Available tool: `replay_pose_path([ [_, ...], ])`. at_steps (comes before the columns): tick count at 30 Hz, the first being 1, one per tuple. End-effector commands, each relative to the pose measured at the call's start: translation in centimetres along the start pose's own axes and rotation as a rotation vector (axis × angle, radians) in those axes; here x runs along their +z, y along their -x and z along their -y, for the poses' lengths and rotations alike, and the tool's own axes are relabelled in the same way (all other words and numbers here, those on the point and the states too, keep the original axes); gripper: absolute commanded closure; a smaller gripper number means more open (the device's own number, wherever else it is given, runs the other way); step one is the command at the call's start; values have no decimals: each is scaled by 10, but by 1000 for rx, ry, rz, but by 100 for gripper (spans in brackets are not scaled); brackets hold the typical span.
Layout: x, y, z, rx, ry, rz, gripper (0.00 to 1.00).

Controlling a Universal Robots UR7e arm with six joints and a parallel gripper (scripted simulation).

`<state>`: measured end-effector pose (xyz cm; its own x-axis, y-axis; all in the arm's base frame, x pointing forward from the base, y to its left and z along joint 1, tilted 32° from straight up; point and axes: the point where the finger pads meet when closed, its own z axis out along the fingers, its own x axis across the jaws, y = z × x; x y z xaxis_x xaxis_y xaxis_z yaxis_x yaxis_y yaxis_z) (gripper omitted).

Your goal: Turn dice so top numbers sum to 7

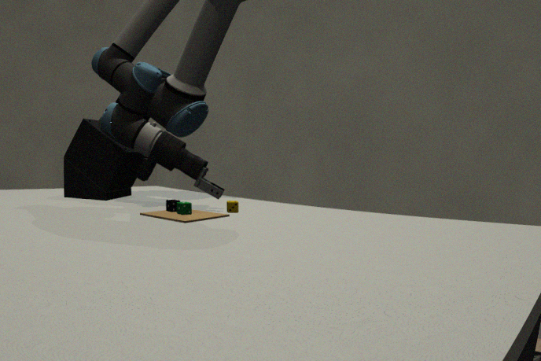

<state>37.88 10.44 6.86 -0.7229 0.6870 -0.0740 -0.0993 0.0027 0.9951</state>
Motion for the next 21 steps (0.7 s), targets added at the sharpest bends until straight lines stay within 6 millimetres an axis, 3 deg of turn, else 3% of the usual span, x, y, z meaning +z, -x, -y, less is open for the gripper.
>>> replay_pose_path([
  [1, -4, 0, -7, -1, 0, 0, 21],
  [21, -24, 0, -46, -1, 0, 0, 21],
])
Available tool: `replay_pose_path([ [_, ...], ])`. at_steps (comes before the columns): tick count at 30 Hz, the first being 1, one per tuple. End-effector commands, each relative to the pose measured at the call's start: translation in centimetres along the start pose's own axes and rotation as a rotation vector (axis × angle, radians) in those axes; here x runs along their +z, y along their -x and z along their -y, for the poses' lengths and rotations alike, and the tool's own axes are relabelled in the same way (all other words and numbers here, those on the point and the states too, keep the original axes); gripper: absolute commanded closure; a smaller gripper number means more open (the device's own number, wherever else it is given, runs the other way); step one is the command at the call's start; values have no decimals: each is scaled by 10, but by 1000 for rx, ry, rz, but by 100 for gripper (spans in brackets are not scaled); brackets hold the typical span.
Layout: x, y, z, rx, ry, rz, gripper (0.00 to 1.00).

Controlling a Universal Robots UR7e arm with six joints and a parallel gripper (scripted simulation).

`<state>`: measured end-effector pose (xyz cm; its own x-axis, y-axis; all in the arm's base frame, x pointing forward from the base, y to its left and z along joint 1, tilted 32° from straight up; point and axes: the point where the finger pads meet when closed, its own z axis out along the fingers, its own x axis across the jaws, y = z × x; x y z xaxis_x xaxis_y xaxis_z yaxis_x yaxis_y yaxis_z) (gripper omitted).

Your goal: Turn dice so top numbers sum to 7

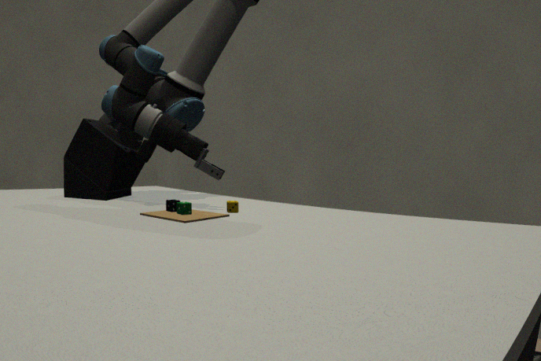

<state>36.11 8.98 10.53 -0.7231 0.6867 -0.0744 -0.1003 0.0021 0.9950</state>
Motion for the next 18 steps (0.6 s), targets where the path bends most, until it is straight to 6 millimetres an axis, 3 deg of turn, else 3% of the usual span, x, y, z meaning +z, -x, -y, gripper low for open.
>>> replay_pose_path([
  [1, -4, 0, -8, 0, -1, 1, 21],
  [18, -6, 0, -11, 0, -4, 0, 21],
])
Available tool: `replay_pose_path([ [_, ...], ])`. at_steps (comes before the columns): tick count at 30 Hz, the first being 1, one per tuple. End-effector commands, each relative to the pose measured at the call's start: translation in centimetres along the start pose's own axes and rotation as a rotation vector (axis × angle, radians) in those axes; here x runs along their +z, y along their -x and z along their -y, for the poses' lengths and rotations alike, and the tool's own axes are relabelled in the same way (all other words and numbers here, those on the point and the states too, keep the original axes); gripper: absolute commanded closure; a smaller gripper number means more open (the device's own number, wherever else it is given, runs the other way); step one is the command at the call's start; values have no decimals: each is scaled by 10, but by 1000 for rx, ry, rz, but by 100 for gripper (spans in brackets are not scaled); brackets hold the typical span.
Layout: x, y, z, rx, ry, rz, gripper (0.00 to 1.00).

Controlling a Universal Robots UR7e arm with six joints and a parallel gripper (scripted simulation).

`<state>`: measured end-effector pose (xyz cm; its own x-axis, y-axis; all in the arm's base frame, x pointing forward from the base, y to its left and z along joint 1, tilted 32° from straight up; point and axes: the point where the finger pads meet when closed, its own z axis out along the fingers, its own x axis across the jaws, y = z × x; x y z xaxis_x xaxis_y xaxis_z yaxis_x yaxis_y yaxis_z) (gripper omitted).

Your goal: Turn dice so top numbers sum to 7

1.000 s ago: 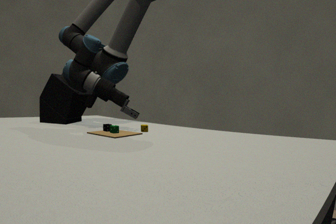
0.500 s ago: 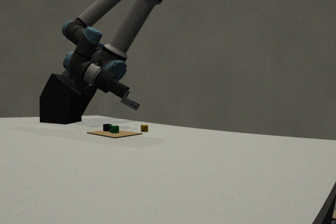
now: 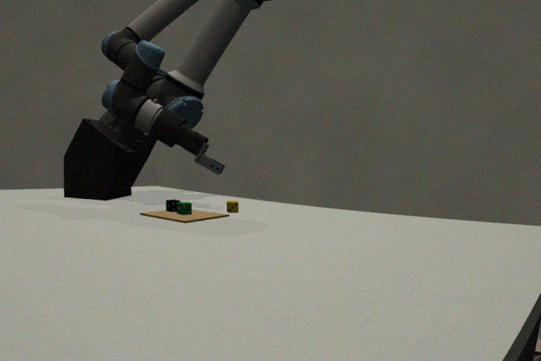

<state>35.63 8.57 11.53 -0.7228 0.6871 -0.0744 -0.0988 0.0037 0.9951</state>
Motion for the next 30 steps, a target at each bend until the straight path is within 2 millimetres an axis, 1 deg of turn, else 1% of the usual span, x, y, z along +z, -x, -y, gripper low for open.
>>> replay_pose_path([
  [1, 0, 0, 0, 0, -3, 0, 21],
  [20, 1, 1, -2, 1, -57, -3, 21],
  [30, 4, 1, -6, -1, -134, 1, 21],
])
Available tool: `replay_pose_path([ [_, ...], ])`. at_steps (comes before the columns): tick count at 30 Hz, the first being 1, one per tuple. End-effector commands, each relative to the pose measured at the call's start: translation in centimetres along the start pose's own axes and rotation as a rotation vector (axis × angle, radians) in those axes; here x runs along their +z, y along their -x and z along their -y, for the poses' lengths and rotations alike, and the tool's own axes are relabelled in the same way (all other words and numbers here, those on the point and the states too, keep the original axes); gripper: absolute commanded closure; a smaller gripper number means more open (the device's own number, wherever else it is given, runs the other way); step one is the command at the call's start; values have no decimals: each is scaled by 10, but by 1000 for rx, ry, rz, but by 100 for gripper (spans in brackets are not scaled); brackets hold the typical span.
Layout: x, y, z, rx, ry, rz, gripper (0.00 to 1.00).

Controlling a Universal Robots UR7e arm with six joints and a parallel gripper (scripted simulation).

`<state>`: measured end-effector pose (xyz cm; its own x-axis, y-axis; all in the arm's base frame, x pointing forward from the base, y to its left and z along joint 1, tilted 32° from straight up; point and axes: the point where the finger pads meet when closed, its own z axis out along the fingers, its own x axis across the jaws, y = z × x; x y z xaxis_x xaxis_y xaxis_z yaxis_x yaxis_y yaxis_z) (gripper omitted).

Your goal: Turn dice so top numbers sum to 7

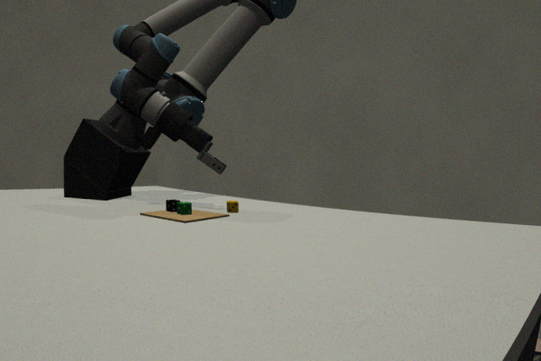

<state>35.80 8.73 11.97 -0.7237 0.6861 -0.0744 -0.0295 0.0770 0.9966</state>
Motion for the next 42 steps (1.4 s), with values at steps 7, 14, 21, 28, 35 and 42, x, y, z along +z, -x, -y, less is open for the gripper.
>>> replay_pose_path([
  [7, 1, 0, -4, 1, -92, -1, 21],
  [14, 3, -1, -10, 0, -186, 0, 21],
  [21, 5, -2, -18, 0, -309, 0, 21],
  [28, 6, -2, -20, 3, -393, -6, 21],
  [35, 8, -3, -27, 3, -508, -9, 21],
  [42, 11, -2, -32, 1, -585, -1, 21],
])
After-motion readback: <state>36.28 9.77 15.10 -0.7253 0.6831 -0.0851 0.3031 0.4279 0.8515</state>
